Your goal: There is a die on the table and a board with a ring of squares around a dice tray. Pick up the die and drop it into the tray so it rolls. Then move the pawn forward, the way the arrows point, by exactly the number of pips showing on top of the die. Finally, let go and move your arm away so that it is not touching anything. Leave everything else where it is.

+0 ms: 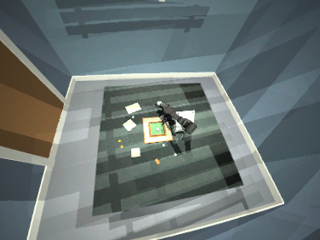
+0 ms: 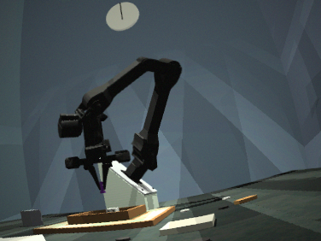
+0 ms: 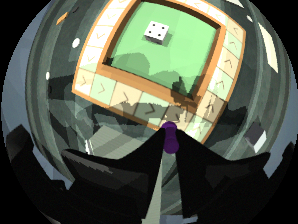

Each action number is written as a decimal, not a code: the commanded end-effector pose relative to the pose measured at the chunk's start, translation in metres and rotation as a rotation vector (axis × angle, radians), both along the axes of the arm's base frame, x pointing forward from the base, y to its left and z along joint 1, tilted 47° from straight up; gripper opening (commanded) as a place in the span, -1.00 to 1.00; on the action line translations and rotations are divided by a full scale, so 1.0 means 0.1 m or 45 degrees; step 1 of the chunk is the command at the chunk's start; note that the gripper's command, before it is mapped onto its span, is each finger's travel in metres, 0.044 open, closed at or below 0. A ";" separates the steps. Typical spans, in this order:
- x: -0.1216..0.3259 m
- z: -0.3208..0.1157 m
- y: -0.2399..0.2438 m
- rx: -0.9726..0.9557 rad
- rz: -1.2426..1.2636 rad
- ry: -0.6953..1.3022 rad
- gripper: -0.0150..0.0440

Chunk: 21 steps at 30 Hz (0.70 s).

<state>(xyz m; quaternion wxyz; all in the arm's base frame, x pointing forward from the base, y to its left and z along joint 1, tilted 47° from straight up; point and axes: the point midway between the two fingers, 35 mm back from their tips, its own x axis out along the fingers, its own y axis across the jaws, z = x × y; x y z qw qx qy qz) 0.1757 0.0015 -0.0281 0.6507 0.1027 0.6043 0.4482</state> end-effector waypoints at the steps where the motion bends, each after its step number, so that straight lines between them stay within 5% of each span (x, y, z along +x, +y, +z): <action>1: -0.07 -0.18 -0.04 0.004 0.007 0.001 -0.49; 21: -0.17 -0.56 0.19 0.009 0.008 0.001 -0.49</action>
